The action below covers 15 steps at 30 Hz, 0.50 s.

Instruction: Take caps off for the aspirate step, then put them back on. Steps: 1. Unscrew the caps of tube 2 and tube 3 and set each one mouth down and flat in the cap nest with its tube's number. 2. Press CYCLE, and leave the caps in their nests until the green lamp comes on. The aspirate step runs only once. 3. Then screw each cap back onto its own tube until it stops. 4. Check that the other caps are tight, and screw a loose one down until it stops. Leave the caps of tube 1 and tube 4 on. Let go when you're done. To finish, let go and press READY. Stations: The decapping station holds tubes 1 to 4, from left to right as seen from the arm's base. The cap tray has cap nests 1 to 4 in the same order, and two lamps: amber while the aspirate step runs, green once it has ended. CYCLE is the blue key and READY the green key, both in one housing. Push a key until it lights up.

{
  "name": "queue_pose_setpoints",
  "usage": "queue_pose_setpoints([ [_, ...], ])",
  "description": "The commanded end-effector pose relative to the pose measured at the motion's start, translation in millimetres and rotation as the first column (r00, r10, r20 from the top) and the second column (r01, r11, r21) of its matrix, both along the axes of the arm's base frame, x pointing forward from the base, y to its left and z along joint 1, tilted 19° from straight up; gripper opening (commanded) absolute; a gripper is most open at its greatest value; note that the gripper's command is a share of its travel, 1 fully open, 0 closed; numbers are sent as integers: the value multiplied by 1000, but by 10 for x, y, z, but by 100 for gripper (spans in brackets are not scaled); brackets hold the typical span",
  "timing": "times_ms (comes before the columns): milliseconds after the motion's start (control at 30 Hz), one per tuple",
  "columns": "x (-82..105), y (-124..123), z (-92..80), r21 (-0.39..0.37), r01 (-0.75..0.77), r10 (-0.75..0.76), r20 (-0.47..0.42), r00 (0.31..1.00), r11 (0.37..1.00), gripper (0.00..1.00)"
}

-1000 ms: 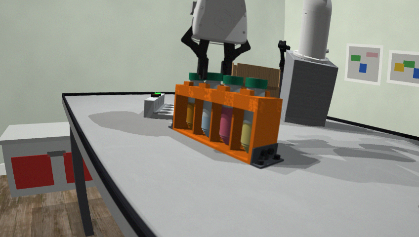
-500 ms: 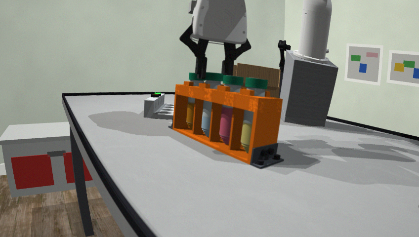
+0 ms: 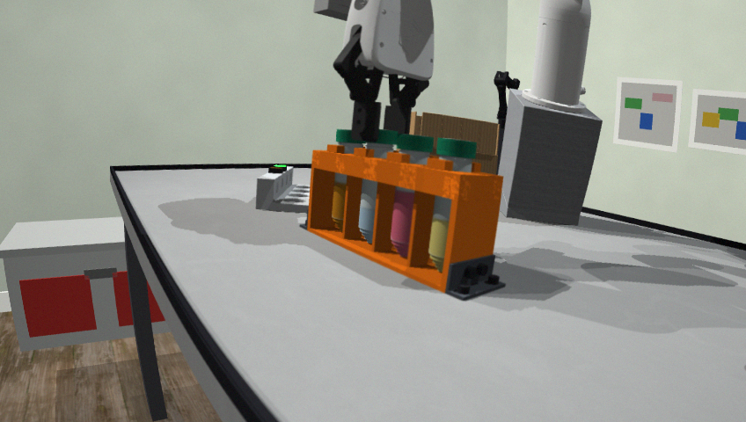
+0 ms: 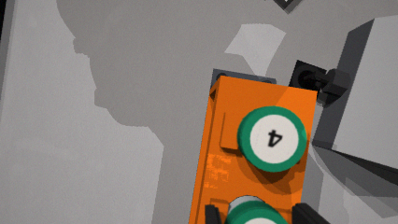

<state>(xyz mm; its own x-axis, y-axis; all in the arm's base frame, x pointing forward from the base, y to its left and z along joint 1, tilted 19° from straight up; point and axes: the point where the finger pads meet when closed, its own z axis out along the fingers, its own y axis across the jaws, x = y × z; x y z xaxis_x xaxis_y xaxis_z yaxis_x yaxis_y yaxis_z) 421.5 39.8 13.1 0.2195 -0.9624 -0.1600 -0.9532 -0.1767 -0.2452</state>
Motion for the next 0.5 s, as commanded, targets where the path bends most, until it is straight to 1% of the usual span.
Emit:
queue_pose_setpoints([
  [0,13,-9,10,-24,-184,185,56,981,983,46],
  [167,13,-9,10,-79,-363,370,87,925,928,46],
  [333,13,-9,9,-139,-526,541,107,834,839,46],
  [367,13,-9,9,-144,-540,556,109,824,829,46],
  [467,13,-9,9,-144,-540,556,109,824,829,46],
])
